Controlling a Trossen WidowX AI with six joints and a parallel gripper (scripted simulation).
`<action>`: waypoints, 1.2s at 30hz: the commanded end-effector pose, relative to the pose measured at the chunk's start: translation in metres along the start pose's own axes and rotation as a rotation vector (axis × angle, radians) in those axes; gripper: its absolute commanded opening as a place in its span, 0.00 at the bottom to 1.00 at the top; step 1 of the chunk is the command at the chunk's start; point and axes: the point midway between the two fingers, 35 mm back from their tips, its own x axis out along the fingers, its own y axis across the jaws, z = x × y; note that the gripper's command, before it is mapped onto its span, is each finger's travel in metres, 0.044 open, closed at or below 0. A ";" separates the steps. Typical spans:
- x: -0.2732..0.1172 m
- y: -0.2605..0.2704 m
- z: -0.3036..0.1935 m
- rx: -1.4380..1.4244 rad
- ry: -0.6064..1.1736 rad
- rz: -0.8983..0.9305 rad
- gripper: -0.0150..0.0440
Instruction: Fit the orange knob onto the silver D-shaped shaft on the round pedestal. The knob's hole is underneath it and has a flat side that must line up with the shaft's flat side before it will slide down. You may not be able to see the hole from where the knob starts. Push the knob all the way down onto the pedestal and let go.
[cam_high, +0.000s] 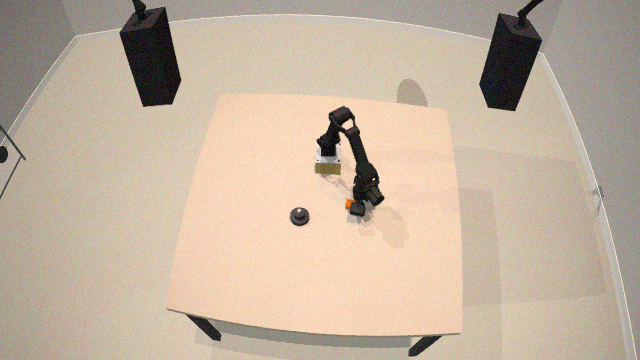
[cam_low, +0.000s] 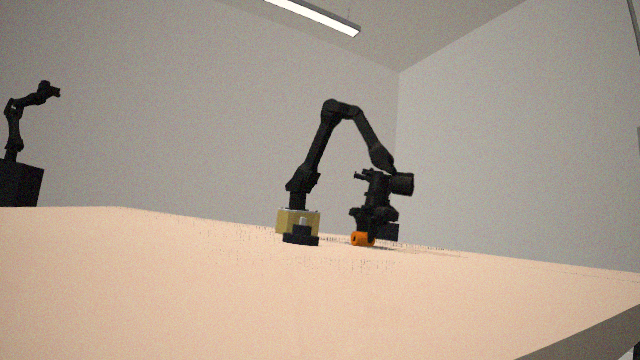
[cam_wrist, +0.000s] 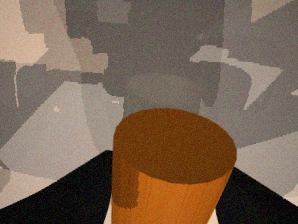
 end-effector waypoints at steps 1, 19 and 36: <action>-0.002 0.001 -0.004 0.001 -0.057 0.003 0.56; -0.009 0.000 -0.022 0.001 -0.356 0.004 0.56; -0.010 0.000 -0.041 0.000 -0.628 0.005 0.56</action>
